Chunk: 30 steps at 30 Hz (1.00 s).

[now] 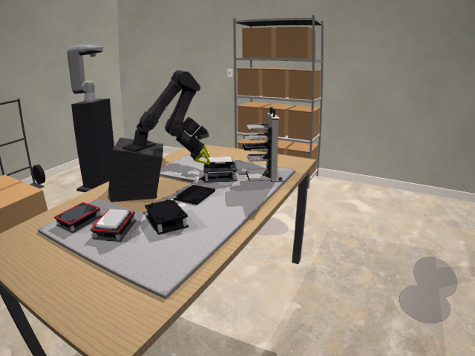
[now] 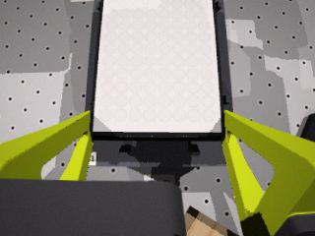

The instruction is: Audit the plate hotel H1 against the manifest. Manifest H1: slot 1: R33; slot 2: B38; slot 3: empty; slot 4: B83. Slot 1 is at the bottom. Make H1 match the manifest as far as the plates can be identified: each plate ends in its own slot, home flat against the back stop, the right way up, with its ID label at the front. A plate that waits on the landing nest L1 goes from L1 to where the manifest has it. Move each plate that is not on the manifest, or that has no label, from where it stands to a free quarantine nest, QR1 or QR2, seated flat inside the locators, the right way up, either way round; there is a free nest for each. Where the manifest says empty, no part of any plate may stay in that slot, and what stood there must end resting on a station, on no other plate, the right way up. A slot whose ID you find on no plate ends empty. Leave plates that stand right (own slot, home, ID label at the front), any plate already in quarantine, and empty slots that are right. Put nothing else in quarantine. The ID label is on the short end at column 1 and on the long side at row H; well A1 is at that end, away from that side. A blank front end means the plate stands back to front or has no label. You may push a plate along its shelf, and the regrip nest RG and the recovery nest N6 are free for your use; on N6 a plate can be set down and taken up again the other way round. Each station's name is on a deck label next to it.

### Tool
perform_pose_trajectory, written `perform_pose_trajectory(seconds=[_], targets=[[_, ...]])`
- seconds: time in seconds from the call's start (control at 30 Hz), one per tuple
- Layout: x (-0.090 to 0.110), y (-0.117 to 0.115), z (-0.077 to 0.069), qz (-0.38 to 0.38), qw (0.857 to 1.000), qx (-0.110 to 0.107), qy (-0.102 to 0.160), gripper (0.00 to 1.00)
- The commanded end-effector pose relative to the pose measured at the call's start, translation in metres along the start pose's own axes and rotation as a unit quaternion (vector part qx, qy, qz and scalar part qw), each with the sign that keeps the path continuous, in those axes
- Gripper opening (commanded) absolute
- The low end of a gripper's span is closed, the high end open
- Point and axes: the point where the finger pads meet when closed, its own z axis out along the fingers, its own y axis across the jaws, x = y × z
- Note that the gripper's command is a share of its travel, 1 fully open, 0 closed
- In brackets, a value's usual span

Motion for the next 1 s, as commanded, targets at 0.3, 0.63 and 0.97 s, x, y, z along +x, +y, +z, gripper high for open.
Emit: perform_pose_trajectory(seconds=[0.3, 0.63, 0.97], targets=[[-0.002, -0.001, -0.013, -0.004, 1.000, 0.003, 0.007, 0.86], [-0.008, -0.003, -0.017, -0.003, 1.000, 0.005, 0.007, 0.86], [-0.016, 0.000, -0.023, -0.003, 1.000, 0.002, 0.004, 0.86]])
